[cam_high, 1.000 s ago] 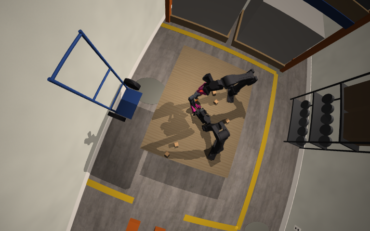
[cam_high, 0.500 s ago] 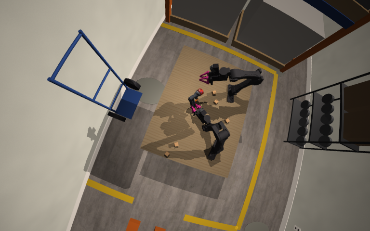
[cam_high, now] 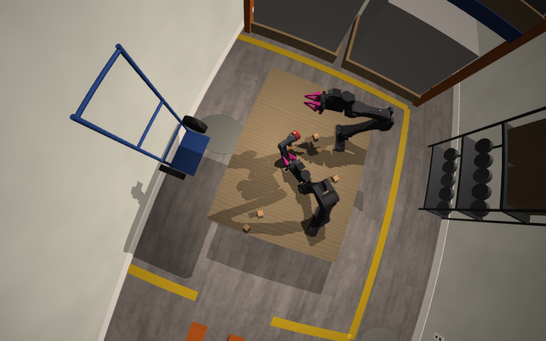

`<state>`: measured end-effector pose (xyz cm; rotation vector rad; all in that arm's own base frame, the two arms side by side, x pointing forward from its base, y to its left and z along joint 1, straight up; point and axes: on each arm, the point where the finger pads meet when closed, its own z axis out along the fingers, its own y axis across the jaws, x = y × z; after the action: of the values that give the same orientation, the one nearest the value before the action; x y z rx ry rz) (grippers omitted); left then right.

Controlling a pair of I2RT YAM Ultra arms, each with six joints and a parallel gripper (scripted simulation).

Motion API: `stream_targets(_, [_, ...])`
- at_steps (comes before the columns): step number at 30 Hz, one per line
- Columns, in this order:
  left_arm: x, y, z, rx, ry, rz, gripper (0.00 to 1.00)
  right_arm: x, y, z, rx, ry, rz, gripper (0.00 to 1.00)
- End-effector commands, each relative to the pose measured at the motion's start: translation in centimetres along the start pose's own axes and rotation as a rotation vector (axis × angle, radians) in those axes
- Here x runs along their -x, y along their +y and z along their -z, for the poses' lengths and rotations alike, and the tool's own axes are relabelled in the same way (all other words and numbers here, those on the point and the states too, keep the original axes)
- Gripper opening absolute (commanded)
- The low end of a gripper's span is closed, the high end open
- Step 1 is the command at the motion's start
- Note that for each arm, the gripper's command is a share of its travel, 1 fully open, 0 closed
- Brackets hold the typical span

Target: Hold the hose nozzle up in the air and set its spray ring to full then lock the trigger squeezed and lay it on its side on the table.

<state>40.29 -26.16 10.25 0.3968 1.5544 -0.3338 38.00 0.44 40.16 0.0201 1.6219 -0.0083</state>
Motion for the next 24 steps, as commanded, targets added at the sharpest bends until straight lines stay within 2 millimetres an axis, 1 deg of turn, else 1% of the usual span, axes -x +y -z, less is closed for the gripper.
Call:
stream_targets(1, [5.0,-0.6,-0.9,-0.008,-0.172,0.042,0.35,1.8,-0.4,0.7,0.025,-0.118,0.065,0.37])
stream_targets(2, [5.0,-0.6,-0.9,-0.008,-0.172,0.042,0.35,1.5,-0.5,0.4,0.024,-0.102,0.05,0.37])
stream_targets(3, [5.0,-0.6,-0.9,-0.008,-0.172,0.042,0.35,2.0,-0.5,0.2,0.021,-0.099,0.025,0.37])
stream_targets(4, [5.0,-0.6,-0.9,-0.008,-0.172,0.042,0.35,4.1,-0.6,1.5,0.017,-0.146,0.005,0.37])
stream_targets(5, [5.0,-0.6,-0.9,-0.008,-0.172,0.042,0.35,4.8,-0.7,1.7,0.014,-0.161,0.001,0.37])
stream_targets(6, [5.0,-0.6,-0.9,-0.008,-0.172,0.042,0.35,5.0,-0.6,1.6,0.02,-0.169,-0.002,0.37])
stream_targets(8, [5.0,-0.6,-0.9,-0.008,-0.172,0.042,0.35,4.2,-0.5,0.7,0.022,-0.144,-0.002,0.37])
stream_targets(9, [5.0,-0.6,-0.9,-0.008,-0.172,0.042,0.35,3.6,0.2,0.0,0.042,-0.126,-0.003,0.37])
stream_targets(11, [5.0,-0.6,-0.9,-0.008,-0.172,0.042,0.35,4.3,0.2,0.6,0.042,-0.146,-0.003,0.37])
stream_targets(12, [7.0,-0.5,-0.6,-0.007,-0.214,0.05,0.35,4.3,0.2,0.7,0.042,-0.148,-0.003,0.37])
stream_targets(14, [7.0,-0.5,-0.6,-0.007,-0.214,0.05,0.35,4.3,0.2,0.7,0.042,-0.148,-0.003,0.37])
stream_targets(15, [6.4,-0.1,-0.5,0.001,-0.199,0.046,0.35,4.3,0.2,0.7,0.042,-0.148,-0.003,0.37])
stream_targets(16, [7.6,-0.4,-0.5,-0.006,-0.225,0.052,0.35,4.3,0.2,0.7,0.042,-0.148,-0.003,0.37])
stream_targets(17, [7.3,-0.5,-0.6,-0.007,-0.215,0.05,0.35,4.3,0.2,0.7,0.041,-0.148,-0.003,0.37])
stream_targets(20, [7.7,-0.4,-0.6,-0.006,-0.215,0.05,0.35,4.3,0.2,0.7,0.039,-0.148,-0.002,0.37])
stream_targets(24, [7.7,-0.5,-0.6,-0.006,-0.212,0.049,0.35,4.3,0.2,0.7,0.039,-0.148,-0.002,0.37])
